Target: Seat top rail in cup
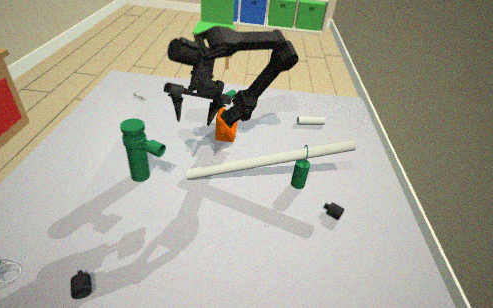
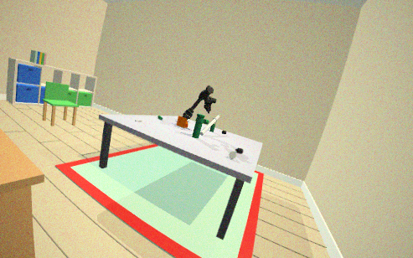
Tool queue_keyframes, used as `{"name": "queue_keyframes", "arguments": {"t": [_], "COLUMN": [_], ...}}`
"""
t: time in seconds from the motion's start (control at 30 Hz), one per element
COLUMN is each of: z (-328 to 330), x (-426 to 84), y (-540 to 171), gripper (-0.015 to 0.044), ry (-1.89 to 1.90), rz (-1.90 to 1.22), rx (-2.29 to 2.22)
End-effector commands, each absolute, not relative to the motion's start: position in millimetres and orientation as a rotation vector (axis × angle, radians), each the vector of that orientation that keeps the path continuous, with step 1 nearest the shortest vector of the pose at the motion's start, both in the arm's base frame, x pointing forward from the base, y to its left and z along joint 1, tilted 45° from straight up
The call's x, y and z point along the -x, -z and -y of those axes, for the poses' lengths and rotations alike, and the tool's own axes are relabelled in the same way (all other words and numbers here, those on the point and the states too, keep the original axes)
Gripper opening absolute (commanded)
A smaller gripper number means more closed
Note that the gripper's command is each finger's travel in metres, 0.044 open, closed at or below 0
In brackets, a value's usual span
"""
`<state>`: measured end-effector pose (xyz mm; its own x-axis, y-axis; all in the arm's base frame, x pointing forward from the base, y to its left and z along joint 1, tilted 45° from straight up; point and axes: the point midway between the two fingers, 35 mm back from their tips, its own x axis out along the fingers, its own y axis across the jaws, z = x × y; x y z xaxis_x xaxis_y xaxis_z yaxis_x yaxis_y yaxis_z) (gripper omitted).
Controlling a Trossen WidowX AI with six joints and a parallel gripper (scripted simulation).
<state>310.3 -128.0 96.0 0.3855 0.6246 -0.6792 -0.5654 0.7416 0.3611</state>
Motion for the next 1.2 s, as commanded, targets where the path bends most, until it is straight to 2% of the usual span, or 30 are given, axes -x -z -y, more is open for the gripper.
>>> {"name": "queue_keyframes", "arguments": {"t": [0.0,0.13,1.17], "z": [157.4,173.6,144.1], "x": [-332.6,-344.2,-347.6], "y": [-53.4,-25.8,9.2], "gripper": [0.0440,0.0440,0.0440], "ry": [-0.895,-0.977,-0.976], "rz": [-0.777,-0.695,-0.694], "rx": [0.343,0.597,0.598]}}
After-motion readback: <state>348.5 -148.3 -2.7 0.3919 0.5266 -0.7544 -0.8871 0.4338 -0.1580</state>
